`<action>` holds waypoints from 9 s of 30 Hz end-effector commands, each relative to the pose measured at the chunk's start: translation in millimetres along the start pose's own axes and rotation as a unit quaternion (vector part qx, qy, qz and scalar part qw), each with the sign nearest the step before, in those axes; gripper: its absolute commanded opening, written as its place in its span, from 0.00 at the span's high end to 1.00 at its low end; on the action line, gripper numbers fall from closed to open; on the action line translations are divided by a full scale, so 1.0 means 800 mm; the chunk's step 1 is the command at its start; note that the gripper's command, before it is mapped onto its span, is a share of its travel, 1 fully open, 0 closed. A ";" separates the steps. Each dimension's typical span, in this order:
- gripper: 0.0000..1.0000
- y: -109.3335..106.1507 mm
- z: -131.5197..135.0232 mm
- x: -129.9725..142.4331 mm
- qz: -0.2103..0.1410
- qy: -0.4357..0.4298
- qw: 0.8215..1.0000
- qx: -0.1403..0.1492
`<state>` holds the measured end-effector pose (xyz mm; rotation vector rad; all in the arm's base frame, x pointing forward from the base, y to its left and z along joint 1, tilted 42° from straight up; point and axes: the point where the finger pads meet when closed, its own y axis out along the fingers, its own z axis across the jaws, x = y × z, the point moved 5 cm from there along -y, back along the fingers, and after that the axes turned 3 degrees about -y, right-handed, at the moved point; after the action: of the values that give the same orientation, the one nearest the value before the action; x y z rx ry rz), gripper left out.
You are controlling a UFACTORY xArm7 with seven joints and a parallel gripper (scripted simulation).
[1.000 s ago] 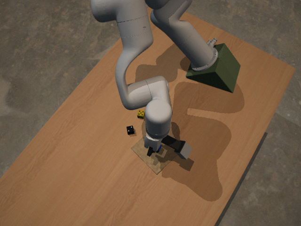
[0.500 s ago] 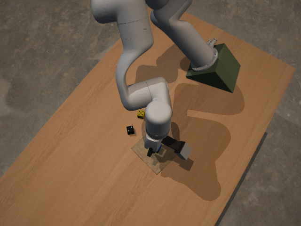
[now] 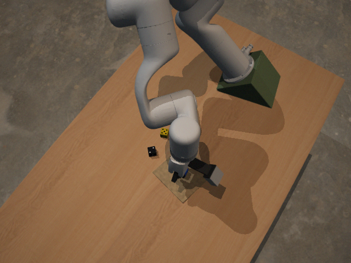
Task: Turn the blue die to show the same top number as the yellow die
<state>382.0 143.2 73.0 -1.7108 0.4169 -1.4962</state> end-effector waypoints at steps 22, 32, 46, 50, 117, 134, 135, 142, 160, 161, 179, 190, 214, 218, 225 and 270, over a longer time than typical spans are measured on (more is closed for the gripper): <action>0.58 -0.002 0.002 -0.001 0.001 0.000 1.000 0.002; 0.58 -0.002 0.003 -0.002 0.001 0.000 1.000 0.002; 0.58 -0.002 0.003 -0.002 0.001 0.000 1.000 0.002; 0.58 -0.002 0.003 -0.002 0.001 0.000 1.000 0.002; 0.58 -0.064 0.004 -0.027 -0.146 0.000 0.989 -0.006; 0.58 -0.055 0.006 -0.049 -0.274 0.000 0.962 -0.013; 0.58 -0.054 0.006 -0.050 -0.285 0.000 0.958 -0.014; 0.58 -0.044 0.006 -0.062 -0.378 0.000 0.926 -0.018; 0.58 -0.042 0.006 -0.066 -0.381 0.000 0.924 -0.018; 0.58 -0.042 0.006 -0.066 -0.381 0.000 0.924 -0.018; 0.58 -0.029 0.006 -0.066 -0.381 0.000 0.924 -0.018; 0.58 -0.007 0.006 -0.066 -0.381 0.000 0.924 -0.018; 0.58 0.037 0.006 -0.066 -0.381 0.000 0.924 -0.018; 0.58 0.042 0.006 -0.066 -0.381 0.000 0.924 -0.018; 0.58 0.045 0.006 -0.066 -0.381 0.000 0.924 -0.018; 0.79 0.046 0.006 -0.066 -0.381 0.000 0.924 -0.018</action>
<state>382.9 157.6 10.2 -2.0216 -0.2756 -2.0258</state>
